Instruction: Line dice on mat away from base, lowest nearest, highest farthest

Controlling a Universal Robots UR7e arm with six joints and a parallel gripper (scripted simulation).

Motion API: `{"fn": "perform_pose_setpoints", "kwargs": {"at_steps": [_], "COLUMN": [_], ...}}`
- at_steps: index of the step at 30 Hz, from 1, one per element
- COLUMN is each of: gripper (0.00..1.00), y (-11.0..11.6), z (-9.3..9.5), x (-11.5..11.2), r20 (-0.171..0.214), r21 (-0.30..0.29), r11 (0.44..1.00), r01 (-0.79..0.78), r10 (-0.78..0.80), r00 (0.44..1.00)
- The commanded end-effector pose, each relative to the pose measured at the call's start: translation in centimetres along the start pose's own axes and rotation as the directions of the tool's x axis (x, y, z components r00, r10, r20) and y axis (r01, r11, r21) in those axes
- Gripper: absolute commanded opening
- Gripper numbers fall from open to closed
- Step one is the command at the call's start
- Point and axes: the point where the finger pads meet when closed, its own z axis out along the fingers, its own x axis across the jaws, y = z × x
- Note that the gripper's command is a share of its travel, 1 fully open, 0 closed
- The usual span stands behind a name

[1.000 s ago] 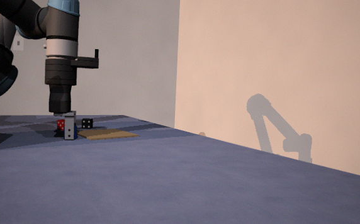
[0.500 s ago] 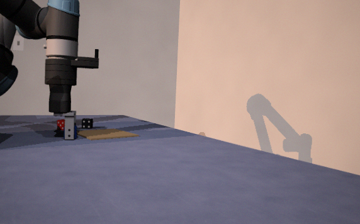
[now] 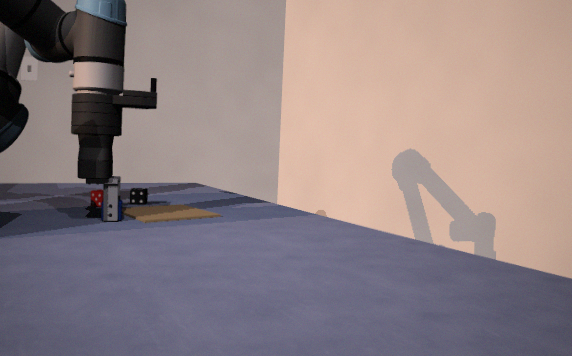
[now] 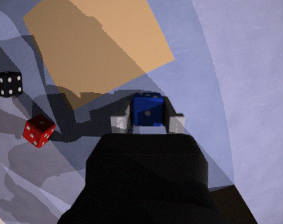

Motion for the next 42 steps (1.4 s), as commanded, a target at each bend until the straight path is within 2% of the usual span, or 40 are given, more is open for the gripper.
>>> {"fn": "perform_pose_setpoints", "kwargs": {"at_steps": [1, 30, 38, 42], "gripper": [0.57, 0.57, 0.57, 0.57], "y": [0.0, 0.0, 0.0, 0.0], "z": [0.0, -0.1, -1.0, -2.4], "x": [0.0, 0.0, 0.0, 0.0], "r20": [0.000, 0.000, 0.000, 0.000], "r21": [0.001, 0.001, 0.001, 0.001], "r11": [1.000, 1.000, 1.000, 1.000], "r01": [0.000, 0.000, 0.000, 0.000], "r10": [0.000, 0.000, 0.000, 0.000], "r00": [1.000, 1.000, 1.000, 1.000]}}
